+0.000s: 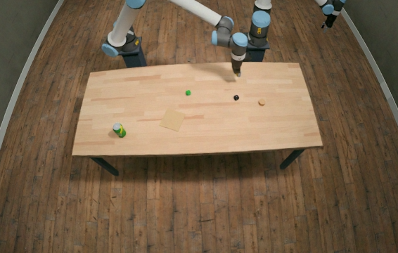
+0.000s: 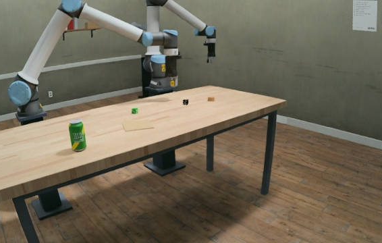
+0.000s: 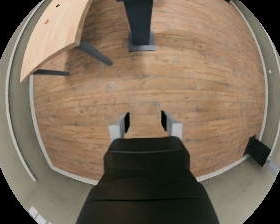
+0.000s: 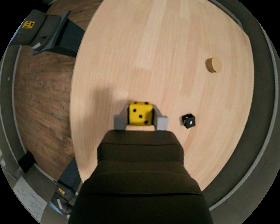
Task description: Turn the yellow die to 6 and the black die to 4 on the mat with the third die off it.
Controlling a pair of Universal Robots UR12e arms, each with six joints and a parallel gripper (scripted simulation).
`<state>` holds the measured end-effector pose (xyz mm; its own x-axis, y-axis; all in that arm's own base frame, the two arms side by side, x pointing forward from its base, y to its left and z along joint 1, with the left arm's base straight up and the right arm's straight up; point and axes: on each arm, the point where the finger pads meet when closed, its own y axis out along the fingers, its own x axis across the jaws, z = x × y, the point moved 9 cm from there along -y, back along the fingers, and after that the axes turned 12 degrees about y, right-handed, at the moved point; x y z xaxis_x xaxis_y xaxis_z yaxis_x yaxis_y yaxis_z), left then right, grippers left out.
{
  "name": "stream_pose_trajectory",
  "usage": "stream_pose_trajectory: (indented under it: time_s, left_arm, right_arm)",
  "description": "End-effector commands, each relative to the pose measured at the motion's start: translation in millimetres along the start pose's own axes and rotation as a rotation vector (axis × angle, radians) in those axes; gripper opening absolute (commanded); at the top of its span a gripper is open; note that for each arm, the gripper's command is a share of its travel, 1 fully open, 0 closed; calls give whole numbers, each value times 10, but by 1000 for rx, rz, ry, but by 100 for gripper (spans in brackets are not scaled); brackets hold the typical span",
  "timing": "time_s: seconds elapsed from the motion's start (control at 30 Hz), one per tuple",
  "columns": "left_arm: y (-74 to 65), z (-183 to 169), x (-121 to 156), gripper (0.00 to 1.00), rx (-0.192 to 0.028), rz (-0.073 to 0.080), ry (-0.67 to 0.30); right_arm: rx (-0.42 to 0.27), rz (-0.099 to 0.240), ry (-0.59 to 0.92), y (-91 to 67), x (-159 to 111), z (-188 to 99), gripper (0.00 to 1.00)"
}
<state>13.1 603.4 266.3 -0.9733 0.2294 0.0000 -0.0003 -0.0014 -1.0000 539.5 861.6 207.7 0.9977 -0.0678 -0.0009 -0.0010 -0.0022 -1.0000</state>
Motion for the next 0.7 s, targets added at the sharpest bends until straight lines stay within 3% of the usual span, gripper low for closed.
stream_pose_trajectory:
  time_s: [0.0,0.13,0.5,0.57,0.67]
  left_arm:
    - [-8,-5,0,100,-2,0,0]
    - [-8,-5,0,100,-2,0,0]
    - [-8,-5,0,100,-2,0,0]
    - [-8,-5,0,100,-2,0,0]
    - [-8,-5,0,100,-2,0,0]
  right_arm:
    - [2,-1,0,-18,4,3,57]
    - [2,-1,-10,-20,152,-107,57]
    - [2,-1,-65,-30,979,-810,57]
    - [2,-1,-65,-30,979,-810,57]
    - [2,-1,-83,-33,1224,-1052,57]
